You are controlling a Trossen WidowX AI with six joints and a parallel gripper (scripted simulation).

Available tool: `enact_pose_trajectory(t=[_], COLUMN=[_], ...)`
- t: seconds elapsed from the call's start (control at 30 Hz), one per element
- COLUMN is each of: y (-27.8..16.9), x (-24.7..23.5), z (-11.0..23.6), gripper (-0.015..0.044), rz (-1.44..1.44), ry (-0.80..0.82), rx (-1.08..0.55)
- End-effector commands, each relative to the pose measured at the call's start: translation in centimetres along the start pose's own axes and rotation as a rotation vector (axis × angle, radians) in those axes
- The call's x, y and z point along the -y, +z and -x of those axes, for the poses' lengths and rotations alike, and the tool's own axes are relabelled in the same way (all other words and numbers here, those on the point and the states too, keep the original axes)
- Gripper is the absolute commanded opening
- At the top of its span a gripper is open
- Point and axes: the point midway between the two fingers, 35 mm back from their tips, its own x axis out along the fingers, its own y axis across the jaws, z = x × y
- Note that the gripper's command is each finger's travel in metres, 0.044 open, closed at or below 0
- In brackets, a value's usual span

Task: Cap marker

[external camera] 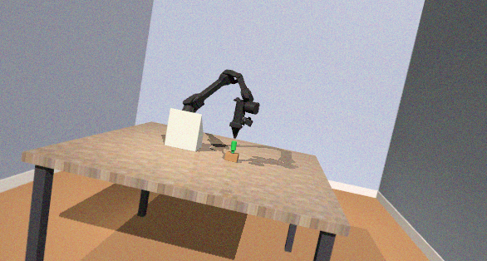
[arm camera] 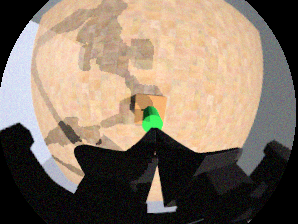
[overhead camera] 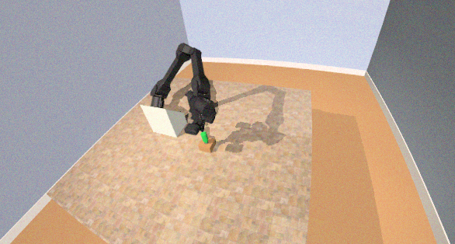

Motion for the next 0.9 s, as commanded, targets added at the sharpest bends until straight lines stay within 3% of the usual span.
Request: enact_pose_trajectory(t=[0.0, 0.73, 0.8, 0.87], y=[0.0, 0.1, 0.3, 0.5], x=[-0.1, 0.0, 0.1, 0.3], z=[-0.6, -2.2, -1.1, 2.2], gripper=[0.0000, 0.0000, 0.0000, 0.0000], rz=[-0.004, -0.002, -0.003, -0.003], ry=[0.004, 0.002, 0.000, -0.004], rx=[0.002, 0.008, 0.009, 0.009])
